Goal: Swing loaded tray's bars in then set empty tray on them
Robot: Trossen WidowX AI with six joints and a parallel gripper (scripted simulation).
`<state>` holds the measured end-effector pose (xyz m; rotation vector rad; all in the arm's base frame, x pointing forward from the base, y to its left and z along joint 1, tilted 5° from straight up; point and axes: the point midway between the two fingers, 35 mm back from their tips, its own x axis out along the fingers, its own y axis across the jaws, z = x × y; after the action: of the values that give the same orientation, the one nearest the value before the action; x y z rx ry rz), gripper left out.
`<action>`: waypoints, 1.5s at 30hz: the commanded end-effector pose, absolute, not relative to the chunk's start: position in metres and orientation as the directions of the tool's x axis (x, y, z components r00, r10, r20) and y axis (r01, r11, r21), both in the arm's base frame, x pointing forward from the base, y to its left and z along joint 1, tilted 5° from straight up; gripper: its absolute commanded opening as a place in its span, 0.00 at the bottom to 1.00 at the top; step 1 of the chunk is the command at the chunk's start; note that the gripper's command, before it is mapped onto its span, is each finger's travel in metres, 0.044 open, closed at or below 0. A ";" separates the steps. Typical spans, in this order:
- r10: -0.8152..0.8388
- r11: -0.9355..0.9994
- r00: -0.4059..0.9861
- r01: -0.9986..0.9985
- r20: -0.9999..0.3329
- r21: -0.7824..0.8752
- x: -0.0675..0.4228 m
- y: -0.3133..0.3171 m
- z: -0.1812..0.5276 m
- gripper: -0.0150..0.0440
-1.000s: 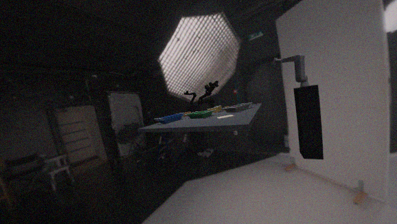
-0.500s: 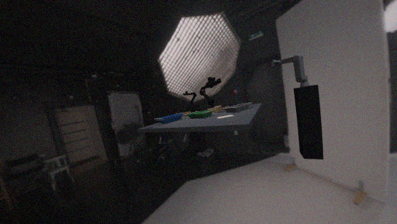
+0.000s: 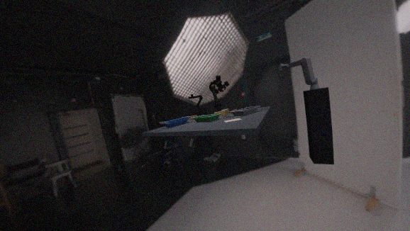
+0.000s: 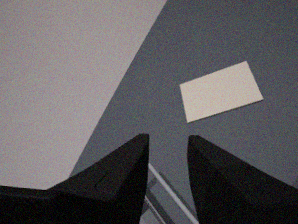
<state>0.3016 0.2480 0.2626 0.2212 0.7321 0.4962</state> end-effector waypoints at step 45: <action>-0.066 0.948 0.072 0.316 -0.995 -0.040 0.428 0.144 0.023 0.39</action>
<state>0.4293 0.1466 0.0227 0.2117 1.4741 -0.2892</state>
